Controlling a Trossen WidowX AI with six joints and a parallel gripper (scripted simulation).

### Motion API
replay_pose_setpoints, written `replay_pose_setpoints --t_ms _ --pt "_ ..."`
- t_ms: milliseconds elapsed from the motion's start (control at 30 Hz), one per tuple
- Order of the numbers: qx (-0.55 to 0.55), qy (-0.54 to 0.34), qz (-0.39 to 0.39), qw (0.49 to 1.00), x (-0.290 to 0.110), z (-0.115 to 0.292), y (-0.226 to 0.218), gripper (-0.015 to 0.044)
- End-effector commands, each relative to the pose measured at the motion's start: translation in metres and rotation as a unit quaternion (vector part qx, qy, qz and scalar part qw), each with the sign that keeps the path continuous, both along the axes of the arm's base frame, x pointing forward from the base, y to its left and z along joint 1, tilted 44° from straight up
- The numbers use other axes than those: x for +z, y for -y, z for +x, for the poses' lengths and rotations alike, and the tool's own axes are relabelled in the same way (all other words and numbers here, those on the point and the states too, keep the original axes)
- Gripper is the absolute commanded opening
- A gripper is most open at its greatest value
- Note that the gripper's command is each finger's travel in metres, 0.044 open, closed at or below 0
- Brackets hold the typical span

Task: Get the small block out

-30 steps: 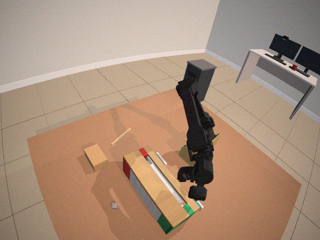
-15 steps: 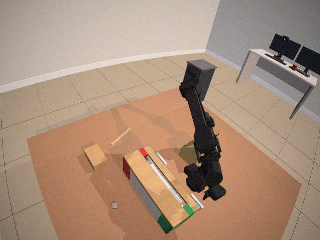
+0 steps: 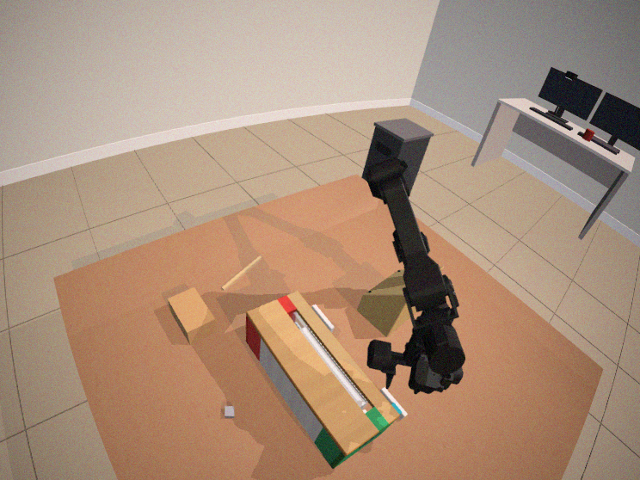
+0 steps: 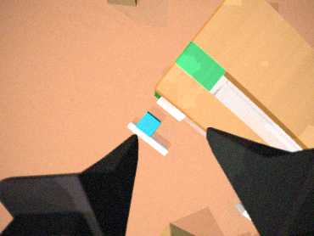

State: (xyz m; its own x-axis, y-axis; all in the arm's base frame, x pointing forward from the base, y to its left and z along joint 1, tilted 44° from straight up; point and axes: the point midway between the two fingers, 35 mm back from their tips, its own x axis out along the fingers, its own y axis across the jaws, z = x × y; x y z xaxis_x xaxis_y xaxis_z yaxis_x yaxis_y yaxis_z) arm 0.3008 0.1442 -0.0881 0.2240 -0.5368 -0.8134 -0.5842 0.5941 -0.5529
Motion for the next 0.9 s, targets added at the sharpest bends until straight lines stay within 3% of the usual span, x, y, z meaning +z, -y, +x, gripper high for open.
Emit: replay_pose_setpoints --t_ms 0,367,833,867 --pt "0.364 -0.229 -0.167 0.887 -0.009 -0.008 -0.007 0.0285" --pt "0.554 -0.377 -0.261 0.694 -0.011 -0.012 -0.013 0.0285" --pt "0.693 -0.530 -0.337 0.355 -0.013 -0.016 -0.020 0.0285" --pt "0.694 -0.532 -0.338 0.348 -0.013 -0.016 -0.020 0.0285"
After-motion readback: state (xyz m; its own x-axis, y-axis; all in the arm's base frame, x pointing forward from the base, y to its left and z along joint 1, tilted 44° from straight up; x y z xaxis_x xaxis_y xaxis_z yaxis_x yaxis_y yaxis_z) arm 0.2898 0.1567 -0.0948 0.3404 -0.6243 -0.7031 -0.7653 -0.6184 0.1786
